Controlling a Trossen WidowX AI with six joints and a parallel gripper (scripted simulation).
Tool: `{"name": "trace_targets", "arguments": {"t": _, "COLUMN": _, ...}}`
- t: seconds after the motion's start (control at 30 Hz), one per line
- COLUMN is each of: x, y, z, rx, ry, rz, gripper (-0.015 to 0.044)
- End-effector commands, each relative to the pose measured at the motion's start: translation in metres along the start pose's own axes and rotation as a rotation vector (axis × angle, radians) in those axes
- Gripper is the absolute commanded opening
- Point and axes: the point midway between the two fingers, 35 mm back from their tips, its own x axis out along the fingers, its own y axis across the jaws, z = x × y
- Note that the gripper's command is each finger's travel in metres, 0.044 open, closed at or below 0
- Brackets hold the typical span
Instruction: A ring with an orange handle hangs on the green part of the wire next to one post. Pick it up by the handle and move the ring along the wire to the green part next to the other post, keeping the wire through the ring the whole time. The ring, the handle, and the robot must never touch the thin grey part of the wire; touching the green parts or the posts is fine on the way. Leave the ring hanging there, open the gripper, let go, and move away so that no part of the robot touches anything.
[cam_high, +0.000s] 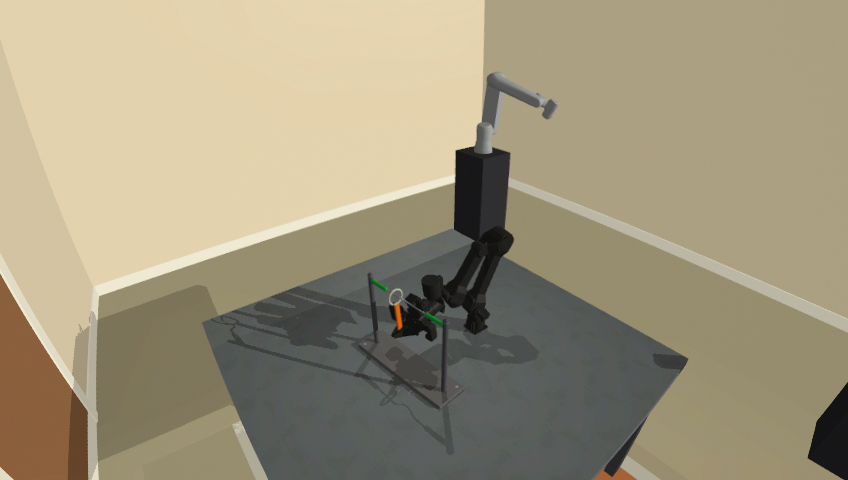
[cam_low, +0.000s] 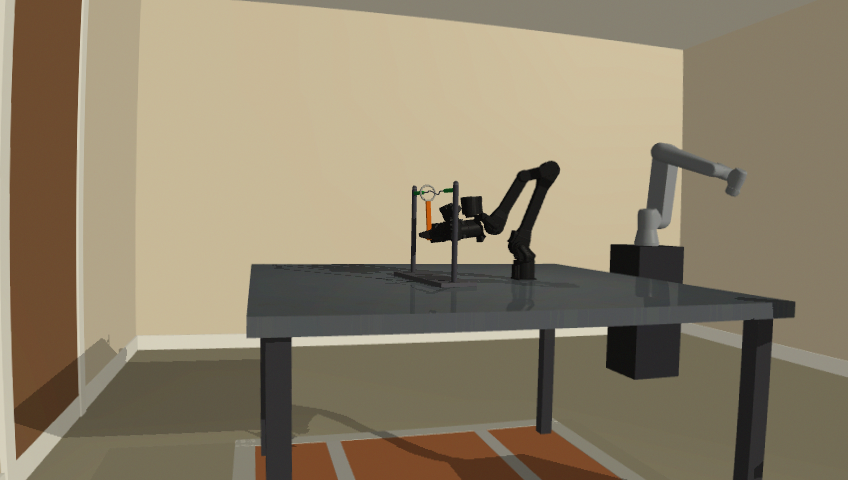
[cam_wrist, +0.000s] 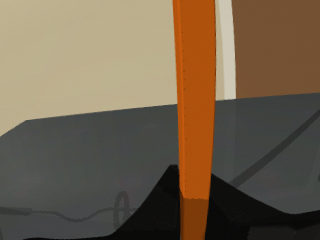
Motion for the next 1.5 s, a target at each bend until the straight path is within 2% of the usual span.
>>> {"name": "trace_targets", "arguments": {"t": 0.0, "x": -0.003, "y": 0.001, "z": 0.005, "rx": -0.024, "ry": 0.009, "rz": 0.013, "gripper": -0.0150}}
{"name": "trace_targets", "arguments": {"t": 0.8, "x": -0.047, "y": -0.024, "z": 0.017, "rx": -0.393, "ry": 0.389, "rz": 0.129, "gripper": -0.0150}}
{"name": "trace_targets", "arguments": {"t": 1.1, "x": -0.051, "y": -0.020, "z": 0.014, "rx": -0.434, "ry": 0.398, "rz": 0.137, "gripper": -0.0150}}
{"name": "trace_targets", "arguments": {"t": 1.47, "x": -0.056, "y": 0.004, "z": 0.004, "rx": -0.306, "ry": 0.389, "rz": 0.086, "gripper": -0.0150}}
